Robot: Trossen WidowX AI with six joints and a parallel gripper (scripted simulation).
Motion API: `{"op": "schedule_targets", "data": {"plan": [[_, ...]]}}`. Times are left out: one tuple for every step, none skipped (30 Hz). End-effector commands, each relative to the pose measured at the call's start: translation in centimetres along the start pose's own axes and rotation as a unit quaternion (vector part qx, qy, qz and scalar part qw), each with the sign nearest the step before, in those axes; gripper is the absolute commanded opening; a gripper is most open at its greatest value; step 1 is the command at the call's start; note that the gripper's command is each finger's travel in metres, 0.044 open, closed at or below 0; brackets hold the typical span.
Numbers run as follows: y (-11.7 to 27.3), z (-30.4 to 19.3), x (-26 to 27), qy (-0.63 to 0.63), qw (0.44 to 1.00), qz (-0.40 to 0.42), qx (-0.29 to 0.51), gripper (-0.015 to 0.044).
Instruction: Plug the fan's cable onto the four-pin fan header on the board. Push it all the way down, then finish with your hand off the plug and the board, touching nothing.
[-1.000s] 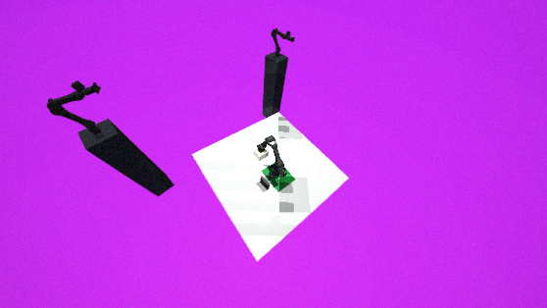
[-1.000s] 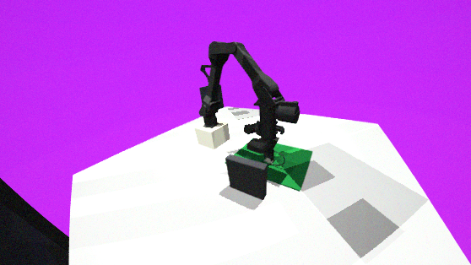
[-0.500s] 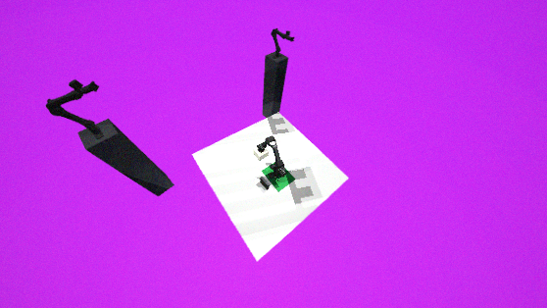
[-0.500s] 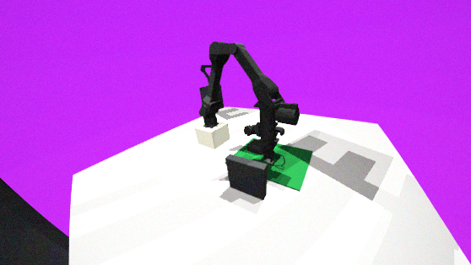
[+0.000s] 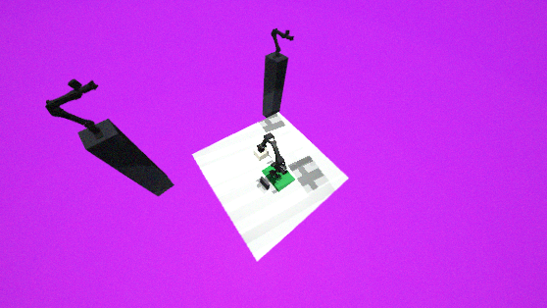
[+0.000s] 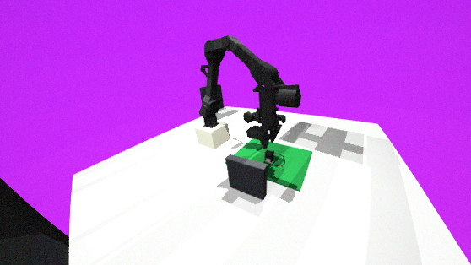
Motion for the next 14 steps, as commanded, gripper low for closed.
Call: {"op": "schedule_targets", "data": {"plan": [[0.4,0.4,0.0,0.0,1.0,0.002,-0.007,0.026],[0.4,0.9,-0.1,0.0,1.0,0.002,-0.007,0.026],[0.6,1.9,-0.3,0.0,1.0,0.002,-0.007,0.026],[0.7,3.1,-0.5,0.0,1.0,0.001,-0.008,0.026],[0.8,4.3,-0.7,0.0,1.0,0.001,-0.008,0.026],[0.8,5.5,-0.8,-0.001,1.0,0.001,-0.009,0.026],[0.8,6.8,-0.8,-0.001,1.0,0.001,-0.01,0.026],[0.8,8.0,-0.9,-0.001,1.0,0.001,-0.01,0.026],[0.7,9.2,-0.8,-0.001,1.0,0.001,-0.011,0.026],[0.6,10.5,-0.8,-0.001,1.0,0.001,-0.011,0.026],[0.5,11.4,-0.7,-0.001,1.0,0.001,-0.012,0.026],[0.4,12.0,-0.7,-0.001,1.0,0.001,-0.012,0.026],[0.4,12.2,-0.6,-0.001,1.0,0.001,-0.012,0.026],[0.4,12.2,-0.6,-0.001,1.0,0.001,-0.012,0.026]]}}
Point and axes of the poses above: the point midway between the two fingers, 35 mm back from their tips, its own y axis back along the fingers, its own x axis across the jaws, z = x × y, the point moved 5 cm from there along y, back along the fingers, and after that the axes turned 14 degrees about -y, right-handed, at the moved point
